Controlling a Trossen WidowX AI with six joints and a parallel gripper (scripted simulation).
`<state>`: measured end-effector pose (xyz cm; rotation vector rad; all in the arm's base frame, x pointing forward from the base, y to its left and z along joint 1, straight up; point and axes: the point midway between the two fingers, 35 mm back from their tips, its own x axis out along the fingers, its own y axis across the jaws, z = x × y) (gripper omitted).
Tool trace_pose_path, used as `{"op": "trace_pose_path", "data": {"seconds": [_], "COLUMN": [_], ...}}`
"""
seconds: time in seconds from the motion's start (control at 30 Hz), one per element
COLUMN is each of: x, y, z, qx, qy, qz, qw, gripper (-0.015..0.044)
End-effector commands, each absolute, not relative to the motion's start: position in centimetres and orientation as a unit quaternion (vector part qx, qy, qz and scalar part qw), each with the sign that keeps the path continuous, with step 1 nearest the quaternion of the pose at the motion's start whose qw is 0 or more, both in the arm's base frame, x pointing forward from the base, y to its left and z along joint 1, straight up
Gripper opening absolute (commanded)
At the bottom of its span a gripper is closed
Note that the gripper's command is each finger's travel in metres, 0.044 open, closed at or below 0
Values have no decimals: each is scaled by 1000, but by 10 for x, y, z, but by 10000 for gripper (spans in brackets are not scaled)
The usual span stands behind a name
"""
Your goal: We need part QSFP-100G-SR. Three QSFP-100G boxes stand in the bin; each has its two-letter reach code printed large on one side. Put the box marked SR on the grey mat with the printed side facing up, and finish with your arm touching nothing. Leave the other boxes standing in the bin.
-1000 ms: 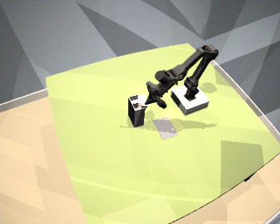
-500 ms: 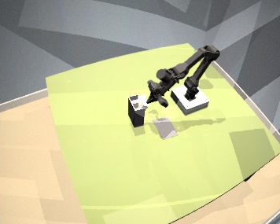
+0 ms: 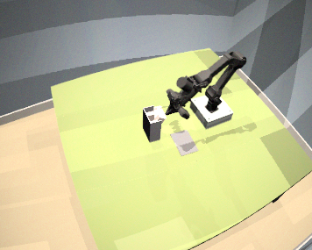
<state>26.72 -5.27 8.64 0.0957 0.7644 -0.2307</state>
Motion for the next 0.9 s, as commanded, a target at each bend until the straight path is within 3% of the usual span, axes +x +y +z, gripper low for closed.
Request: {"op": "trace_pose_path", "data": {"seconds": [0.0, 0.13, 0.43, 0.87], "x": [268, 268, 269, 272], "y": [-53, -53, -53, -54], "z": [87, 87, 90, 96], "qx": [47, 47, -53, -221], "qy": [371, 371, 397, 427], "qz": [-112, -112, -68, 18], "qw": [921, 921, 914, 877], "gripper": [0, 0, 236, 237]}}
